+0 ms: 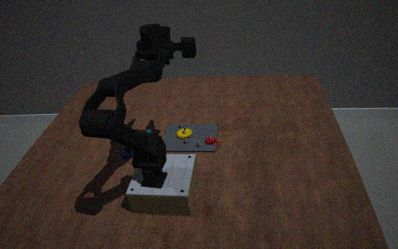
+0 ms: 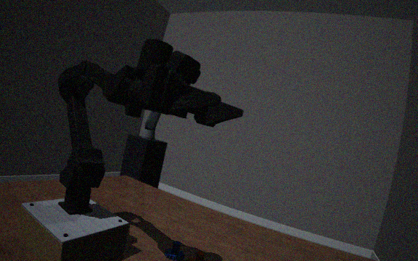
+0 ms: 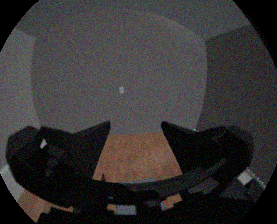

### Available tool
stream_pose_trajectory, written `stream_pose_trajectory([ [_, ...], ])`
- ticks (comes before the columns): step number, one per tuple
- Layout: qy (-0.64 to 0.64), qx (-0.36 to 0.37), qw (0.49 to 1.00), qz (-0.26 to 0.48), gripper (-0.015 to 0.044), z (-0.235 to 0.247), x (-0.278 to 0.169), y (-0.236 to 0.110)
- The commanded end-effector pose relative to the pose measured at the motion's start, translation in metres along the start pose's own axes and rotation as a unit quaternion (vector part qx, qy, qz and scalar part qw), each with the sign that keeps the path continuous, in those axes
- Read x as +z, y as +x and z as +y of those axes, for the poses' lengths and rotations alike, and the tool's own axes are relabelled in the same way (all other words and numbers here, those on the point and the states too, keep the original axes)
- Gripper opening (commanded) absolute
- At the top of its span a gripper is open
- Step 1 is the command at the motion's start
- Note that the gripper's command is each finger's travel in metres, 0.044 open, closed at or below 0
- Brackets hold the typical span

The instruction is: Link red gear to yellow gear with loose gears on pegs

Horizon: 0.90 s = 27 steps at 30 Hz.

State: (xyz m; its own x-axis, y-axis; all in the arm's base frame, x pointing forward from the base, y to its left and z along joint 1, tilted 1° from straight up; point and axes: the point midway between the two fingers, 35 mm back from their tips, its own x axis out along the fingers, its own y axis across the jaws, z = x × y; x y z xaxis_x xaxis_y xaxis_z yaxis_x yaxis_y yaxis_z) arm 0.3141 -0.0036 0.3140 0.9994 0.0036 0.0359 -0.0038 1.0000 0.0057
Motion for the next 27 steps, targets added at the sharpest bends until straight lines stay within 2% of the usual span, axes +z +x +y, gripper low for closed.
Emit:
stream_pose_trajectory([
  [1, 0.002, 0.002, 1.0, 0.005, 0.0426, 0.001, -0.002, 0.001],
  [3, 0.02, 0.018, 0.998, 0.049, 0.044, 0.013, -0.018, 0.013],
  [8, 0.071, 0.065, 0.97, 0.222, 0.044, 0.063, -0.082, 0.039],
  [12, 0.065, 0.102, 0.931, 0.345, 0.044, 0.108, -0.135, 0.04],
  [16, 0.06, 0.112, 0.902, 0.413, 0.044, 0.131, -0.164, 0.034],
  [19, 0.062, 0.102, 0.859, 0.498, 0.044, 0.155, -0.197, 0.022],
  [24, 0.033, 0.051, 0.763, 0.644, 0.044, 0.192, -0.255, -0.019],
  [27, 0.006, 0.016, 0.716, 0.698, 0.044, 0.203, -0.277, -0.046],
])
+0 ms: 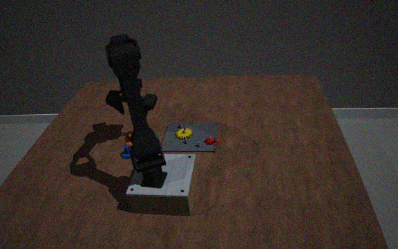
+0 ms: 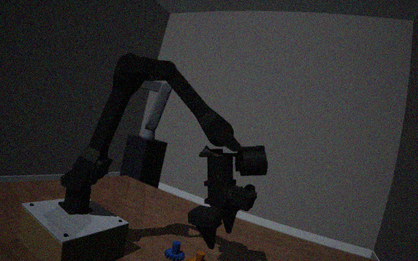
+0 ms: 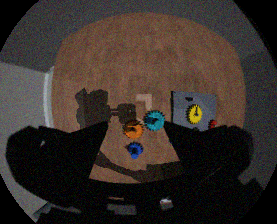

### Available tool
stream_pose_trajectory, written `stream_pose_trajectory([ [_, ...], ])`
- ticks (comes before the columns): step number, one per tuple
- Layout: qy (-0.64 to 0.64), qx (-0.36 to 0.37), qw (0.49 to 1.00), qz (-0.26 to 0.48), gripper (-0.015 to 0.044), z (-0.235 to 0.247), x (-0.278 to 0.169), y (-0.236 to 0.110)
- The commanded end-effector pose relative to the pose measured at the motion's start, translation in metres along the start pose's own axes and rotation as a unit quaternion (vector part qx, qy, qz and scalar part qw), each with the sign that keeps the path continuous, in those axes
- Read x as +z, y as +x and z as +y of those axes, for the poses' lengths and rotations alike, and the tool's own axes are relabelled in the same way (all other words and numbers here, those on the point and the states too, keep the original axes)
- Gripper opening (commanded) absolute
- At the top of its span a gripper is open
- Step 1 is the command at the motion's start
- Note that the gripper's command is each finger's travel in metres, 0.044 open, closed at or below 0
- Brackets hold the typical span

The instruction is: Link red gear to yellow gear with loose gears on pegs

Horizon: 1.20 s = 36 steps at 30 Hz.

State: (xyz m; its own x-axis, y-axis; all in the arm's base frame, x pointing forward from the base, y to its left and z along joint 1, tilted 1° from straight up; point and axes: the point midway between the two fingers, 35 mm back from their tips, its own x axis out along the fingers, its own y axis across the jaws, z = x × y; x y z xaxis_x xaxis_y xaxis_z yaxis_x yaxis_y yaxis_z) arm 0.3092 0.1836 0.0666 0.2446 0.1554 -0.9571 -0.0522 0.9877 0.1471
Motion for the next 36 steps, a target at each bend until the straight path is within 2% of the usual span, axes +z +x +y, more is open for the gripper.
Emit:
stream_pose_trajectory([
  [1, 0.008, -0.061, 0.993, 0.1, 0.044, 0.015, -0.041, 0.025],
  [9, 0.008, -0.061, 0.993, 0.1, 0.044, 0.015, -0.045, 0.024],
  [13, 0.008, -0.061, 0.993, 0.1, 0.044, 0.013, -0.049, 0.038],
  [36, 0.008, -0.061, 0.993, 0.1, 0.044, 0.009, -0.055, 0.065],
])
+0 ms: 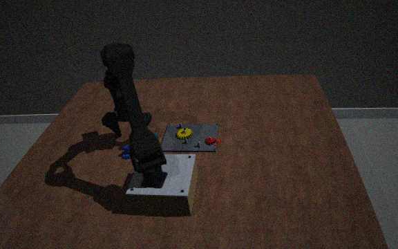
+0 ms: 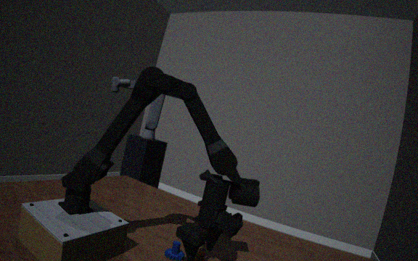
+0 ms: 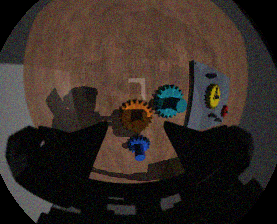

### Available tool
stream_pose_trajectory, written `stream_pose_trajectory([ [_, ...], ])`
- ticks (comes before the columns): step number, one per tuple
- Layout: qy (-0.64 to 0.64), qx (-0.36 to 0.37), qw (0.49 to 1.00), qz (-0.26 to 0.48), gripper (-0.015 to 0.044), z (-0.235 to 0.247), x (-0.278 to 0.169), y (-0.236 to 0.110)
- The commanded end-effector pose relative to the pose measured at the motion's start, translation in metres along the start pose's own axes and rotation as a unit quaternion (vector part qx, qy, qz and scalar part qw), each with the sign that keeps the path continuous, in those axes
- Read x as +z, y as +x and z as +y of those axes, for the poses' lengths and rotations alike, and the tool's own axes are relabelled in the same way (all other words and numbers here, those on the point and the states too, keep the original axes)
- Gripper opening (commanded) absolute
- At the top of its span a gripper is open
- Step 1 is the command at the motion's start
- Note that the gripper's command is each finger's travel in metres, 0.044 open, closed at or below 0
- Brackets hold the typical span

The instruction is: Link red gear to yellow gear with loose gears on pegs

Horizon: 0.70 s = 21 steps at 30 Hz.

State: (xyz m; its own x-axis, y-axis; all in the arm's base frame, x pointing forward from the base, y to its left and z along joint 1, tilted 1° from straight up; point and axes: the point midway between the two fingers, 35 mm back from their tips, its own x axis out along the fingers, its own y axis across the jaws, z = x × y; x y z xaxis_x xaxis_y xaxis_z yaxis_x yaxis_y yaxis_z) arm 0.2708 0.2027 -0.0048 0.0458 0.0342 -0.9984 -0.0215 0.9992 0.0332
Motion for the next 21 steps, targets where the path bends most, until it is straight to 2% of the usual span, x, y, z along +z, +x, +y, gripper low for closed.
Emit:
stream_pose_trajectory([
  [1, 0.002, -0.002, 1.0, -0.002, 0.044, -0.0007, 0.0004, 0.003],
  [2, 0.002, -0.002, 1.0, -0.002, 0.044, -0.0007, 0.0004, 0.003],
  [17, 0.002, -0.002, 1.0, -0.002, 0.0046, -0.0007, 0.0004, 0.003],
  [21, 0.002, -0.002, 1.0, -0.002, 0.002, -0.0007, 0.0004, 0.003],
])
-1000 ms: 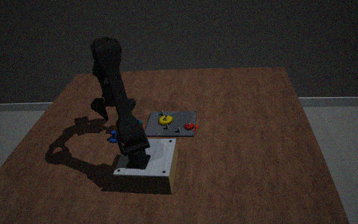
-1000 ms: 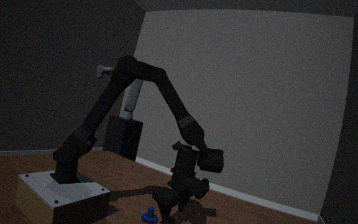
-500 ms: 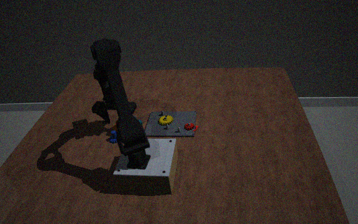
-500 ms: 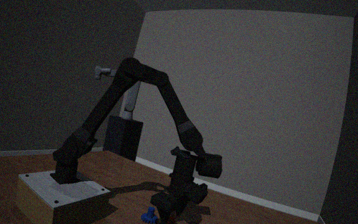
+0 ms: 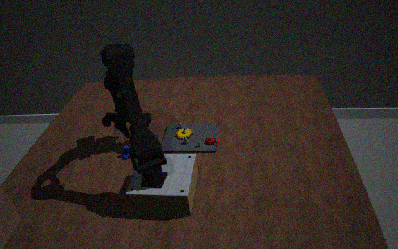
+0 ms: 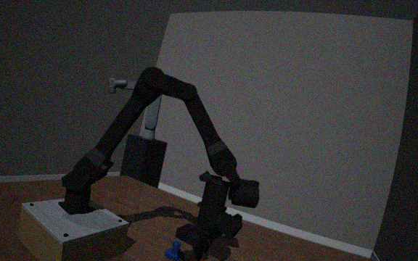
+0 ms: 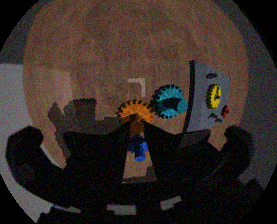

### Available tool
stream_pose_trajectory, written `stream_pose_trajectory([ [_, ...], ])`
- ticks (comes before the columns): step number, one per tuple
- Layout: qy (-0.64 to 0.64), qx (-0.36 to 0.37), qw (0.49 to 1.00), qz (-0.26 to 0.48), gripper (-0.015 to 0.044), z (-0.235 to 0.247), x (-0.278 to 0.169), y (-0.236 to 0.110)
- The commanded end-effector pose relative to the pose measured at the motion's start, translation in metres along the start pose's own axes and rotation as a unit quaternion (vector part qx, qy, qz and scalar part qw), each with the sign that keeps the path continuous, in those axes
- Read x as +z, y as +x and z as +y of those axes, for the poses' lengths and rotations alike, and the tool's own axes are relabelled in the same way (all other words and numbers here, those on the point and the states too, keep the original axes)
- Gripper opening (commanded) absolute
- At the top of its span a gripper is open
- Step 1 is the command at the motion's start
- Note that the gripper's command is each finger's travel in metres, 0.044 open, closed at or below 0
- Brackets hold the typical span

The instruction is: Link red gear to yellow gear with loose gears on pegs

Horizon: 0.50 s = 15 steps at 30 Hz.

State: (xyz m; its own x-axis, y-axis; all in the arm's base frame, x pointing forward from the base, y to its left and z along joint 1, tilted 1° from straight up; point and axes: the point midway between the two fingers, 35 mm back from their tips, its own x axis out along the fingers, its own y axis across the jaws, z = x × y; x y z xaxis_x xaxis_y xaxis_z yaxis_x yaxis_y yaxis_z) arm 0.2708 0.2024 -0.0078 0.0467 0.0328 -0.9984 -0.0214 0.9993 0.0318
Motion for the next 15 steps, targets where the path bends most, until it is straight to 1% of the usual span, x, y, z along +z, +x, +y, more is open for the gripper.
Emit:
stream_pose_trajectory([
  [1, 0.002, -0.001, 1.0, -0.002, 0.0013, 0.0, 0.001, 0.0],
  [3, 0.002, -0.001, 1.0, -0.002, 0.0, 0.0, 0.001, 0.0],
  [15, 0.002, -0.001, 1.0, -0.002, 0.0, 0.004, 0.008, -0.026],
])
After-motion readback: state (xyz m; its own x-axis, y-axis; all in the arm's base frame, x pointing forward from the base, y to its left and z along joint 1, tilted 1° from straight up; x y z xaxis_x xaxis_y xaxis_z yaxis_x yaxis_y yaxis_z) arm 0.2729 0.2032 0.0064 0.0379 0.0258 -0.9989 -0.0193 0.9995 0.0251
